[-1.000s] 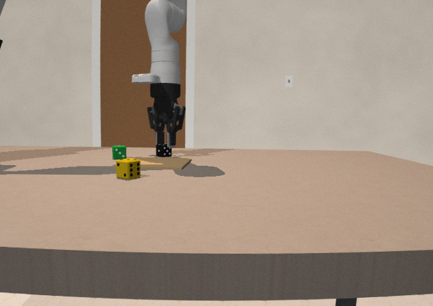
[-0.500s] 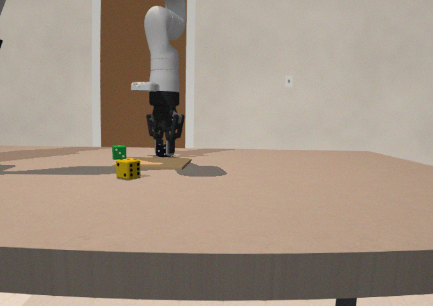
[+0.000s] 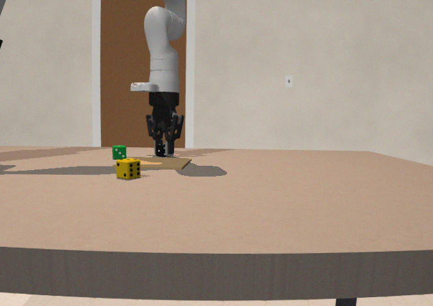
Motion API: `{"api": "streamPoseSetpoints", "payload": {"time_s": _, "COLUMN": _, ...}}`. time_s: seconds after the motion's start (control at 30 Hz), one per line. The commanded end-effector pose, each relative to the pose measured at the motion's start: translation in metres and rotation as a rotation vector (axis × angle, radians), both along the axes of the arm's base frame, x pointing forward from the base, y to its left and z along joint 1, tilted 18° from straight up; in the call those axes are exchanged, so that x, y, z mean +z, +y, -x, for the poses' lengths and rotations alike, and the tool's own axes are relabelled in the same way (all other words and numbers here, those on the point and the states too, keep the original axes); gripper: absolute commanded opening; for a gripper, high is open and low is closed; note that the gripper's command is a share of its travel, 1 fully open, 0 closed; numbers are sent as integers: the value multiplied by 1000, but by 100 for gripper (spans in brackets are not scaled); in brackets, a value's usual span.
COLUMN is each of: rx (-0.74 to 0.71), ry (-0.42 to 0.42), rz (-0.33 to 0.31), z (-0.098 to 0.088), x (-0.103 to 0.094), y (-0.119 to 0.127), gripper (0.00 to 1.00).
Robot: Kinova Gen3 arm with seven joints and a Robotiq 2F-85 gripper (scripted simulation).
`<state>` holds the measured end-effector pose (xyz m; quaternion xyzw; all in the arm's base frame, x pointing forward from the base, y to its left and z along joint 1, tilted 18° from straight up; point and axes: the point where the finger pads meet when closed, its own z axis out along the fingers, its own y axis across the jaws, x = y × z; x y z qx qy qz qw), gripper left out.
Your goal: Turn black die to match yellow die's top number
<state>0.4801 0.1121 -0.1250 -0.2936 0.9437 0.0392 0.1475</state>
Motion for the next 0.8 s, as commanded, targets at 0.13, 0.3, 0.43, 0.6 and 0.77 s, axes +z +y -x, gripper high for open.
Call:
{"api": "streamPoseSetpoints", "payload": {"time_s": 0.13, "rx": 0, "ry": -1, "rz": 0, "z": -1, "x": 1, "y": 0, "gripper": 46}}
{"api": "streamPoseSetpoints", "payload": {"time_s": 0.3, "rx": 0, "ry": -1, "rz": 0, "z": -1, "x": 1, "y": 0, "gripper": 46}}
{"api": "streamPoseSetpoints", "payload": {"time_s": 0.43, "rx": 0, "ry": -1, "rz": 0, "z": -1, "x": 1, "y": 0, "gripper": 46}}
{"api": "streamPoseSetpoints", "payload": {"time_s": 0.6, "rx": 0, "ry": -1, "rz": 0, "z": -1, "x": 1, "y": 0, "gripper": 46}}
{"api": "streamPoseSetpoints", "payload": {"time_s": 0.77, "rx": 0, "ry": -1, "rz": 0, "z": -1, "x": 1, "y": 0, "gripper": 26}}
